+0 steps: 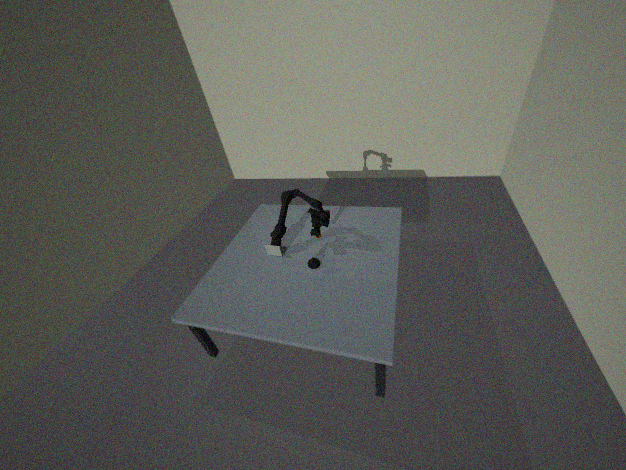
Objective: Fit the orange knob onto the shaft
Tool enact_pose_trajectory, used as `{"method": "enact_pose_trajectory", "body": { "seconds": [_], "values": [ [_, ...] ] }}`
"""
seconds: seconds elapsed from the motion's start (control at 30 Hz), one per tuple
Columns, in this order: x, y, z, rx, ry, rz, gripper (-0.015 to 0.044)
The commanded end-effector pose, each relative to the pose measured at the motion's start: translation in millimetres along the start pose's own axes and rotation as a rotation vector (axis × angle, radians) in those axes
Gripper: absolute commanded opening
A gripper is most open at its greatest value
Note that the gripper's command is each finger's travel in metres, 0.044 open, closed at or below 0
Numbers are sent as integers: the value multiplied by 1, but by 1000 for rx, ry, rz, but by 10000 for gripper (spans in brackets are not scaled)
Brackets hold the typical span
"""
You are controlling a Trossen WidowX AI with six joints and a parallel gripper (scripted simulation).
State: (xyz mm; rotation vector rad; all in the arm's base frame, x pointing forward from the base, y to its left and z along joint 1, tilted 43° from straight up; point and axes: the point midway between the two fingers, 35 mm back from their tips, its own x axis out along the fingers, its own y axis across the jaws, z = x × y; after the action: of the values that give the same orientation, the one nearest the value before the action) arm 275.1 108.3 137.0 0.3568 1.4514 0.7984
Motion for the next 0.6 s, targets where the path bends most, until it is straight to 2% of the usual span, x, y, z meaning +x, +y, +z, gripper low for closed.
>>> {"method": "enact_pose_trajectory", "body": {
  "seconds": [0.0, 0.3, 0.57],
  "values": [
    [-20, -1, 0, -6, -4, -5, 0],
    [-67, -1, -8, -5, -4, 7, 0],
    [-66, -12, -5, -6, -4, 3, 0]
  ]
}}
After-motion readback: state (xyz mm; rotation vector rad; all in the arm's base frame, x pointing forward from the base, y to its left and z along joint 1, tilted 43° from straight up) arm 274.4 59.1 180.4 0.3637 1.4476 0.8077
